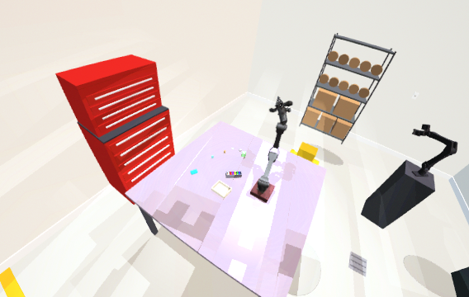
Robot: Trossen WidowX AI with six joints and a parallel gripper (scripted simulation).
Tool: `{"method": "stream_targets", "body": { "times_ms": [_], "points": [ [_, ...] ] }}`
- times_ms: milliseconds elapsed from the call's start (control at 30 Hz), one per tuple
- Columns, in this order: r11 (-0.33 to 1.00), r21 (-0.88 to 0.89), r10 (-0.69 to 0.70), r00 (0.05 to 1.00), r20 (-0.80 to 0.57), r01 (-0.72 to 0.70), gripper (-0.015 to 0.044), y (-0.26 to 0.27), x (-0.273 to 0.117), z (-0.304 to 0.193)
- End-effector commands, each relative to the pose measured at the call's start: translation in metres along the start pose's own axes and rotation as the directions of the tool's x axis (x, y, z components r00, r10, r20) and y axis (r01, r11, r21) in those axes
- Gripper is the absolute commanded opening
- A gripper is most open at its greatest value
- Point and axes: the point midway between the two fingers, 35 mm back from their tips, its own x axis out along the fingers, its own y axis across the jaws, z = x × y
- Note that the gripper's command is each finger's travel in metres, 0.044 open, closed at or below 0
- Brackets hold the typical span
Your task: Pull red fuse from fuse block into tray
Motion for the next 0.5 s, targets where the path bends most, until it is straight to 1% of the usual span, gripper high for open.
{"method": "stream_targets", "body": {
  "times_ms": [0,67,200,300,467],
  "points": [
    [1.0,-0.005,0.006,1.0,-0.003,-0.006,0.0026,0.002,-0.001,-0.002],
    [0.997,-0.047,0.053,0.998,-0.026,-0.054,0.0072,0.019,-0.006,-0.017],
    [0.964,-0.178,0.181,0.978,-0.108,-0.198,0.0072,0.066,-0.025,-0.064],
    [0.917,-0.29,0.236,0.958,-0.164,-0.275,0.0072,0.094,-0.038,-0.092],
    [0.751,-0.499,0.319,0.899,-0.299,-0.433,0.0072,0.139,-0.071,-0.157]
  ]
}}
